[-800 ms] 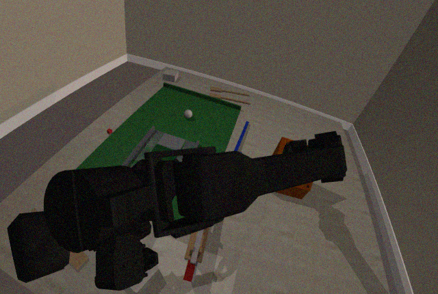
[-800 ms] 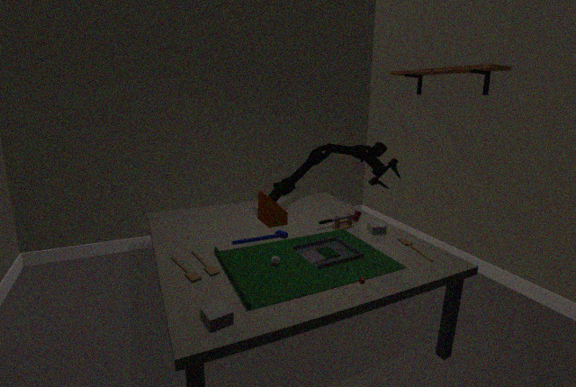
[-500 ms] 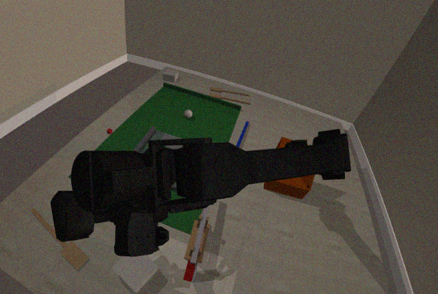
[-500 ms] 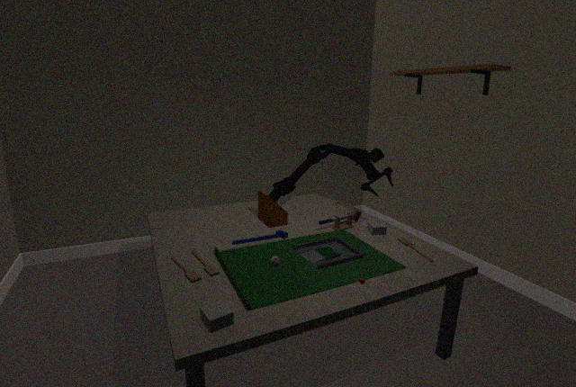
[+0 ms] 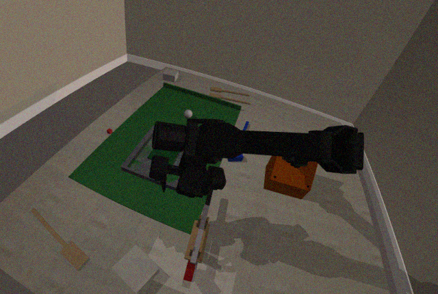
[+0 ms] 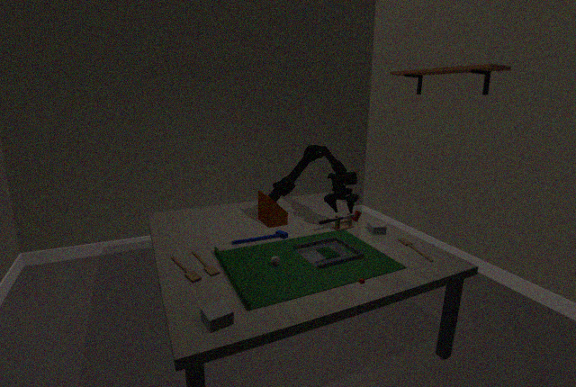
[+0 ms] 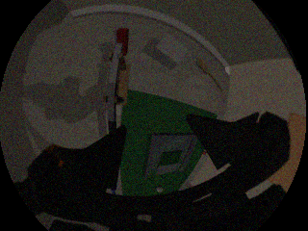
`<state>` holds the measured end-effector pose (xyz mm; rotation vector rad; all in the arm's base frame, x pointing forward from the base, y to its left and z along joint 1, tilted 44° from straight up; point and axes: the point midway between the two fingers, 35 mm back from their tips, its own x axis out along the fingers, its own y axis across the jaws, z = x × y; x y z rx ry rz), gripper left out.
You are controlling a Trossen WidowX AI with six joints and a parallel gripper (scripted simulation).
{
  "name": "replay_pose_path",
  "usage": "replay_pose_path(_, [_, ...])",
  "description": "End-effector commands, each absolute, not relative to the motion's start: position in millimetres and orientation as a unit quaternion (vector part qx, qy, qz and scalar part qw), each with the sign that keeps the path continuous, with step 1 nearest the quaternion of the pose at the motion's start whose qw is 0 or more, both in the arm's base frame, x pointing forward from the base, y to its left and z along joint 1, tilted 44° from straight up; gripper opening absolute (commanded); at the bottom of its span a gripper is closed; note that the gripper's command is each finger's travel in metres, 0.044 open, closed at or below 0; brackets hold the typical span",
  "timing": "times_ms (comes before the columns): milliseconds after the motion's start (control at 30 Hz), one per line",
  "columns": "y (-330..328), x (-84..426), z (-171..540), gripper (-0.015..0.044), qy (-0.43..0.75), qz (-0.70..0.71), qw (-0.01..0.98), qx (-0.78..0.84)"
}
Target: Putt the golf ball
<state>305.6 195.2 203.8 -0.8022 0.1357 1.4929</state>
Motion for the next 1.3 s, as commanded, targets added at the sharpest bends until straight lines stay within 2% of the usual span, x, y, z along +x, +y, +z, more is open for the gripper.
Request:
replay_pose_path(0, [172,260,154,0.0440,0.129,0.691,0.659,-0.266])
replay_pose_path(133, [162,237,133,0.0440,0.159,0.701,0.659,-0.221])
replay_pose_path(1267, [200,238,98,0.0440,0.158,0.701,0.660,-0.221])
